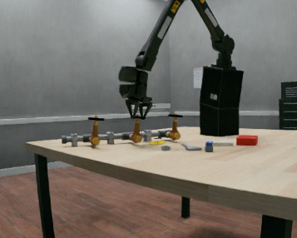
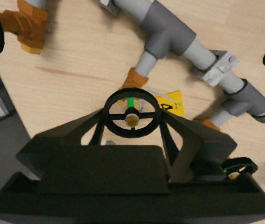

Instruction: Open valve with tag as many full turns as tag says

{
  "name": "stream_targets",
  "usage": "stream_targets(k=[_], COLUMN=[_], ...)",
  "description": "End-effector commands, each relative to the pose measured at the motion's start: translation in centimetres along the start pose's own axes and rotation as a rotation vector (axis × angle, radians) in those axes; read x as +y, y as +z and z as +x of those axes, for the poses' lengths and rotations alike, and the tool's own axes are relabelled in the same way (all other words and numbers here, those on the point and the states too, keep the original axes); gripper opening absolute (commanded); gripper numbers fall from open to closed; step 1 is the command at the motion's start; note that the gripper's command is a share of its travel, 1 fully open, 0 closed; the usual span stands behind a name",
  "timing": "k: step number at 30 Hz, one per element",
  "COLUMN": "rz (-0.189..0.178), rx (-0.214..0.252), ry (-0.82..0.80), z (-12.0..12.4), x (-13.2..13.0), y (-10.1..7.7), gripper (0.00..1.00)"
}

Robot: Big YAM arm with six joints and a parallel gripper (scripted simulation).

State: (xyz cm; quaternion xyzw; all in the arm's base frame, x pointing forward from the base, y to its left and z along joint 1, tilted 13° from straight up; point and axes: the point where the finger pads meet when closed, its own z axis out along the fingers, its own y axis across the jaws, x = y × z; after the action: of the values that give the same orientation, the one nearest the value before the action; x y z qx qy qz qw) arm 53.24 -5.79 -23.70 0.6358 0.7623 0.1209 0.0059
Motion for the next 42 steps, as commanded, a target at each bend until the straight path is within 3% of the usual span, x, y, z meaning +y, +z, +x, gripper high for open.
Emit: stream_targets(k=[1,7,21,23,24,38,40,42], rz=[0.005,0.005,0.001,0.001,0.003,-0.001,-0.001,0.000], rx=[-0.003,-0.002,-0.003,-0.003,-0.001,-0.008,-0.008,-0.008], ry=[-0.171,-0.323,-1.031,-1.031,-1.150,-1.809,-1.809,-1.972], z=[0.12,0.12,0.11,0.11,0.12,0.08,0.08,0.09], x=[0.05,0.05,0.16,0.16,0.14,0.28,0.28,0.28], y=[-0.13,-0.13,-0.16,-0.16,-0.16,-0.19,-0.19,-0.19], gripper=[0.00,0.00,0.00,0.00,0.00,0.00,0.00,0.00])
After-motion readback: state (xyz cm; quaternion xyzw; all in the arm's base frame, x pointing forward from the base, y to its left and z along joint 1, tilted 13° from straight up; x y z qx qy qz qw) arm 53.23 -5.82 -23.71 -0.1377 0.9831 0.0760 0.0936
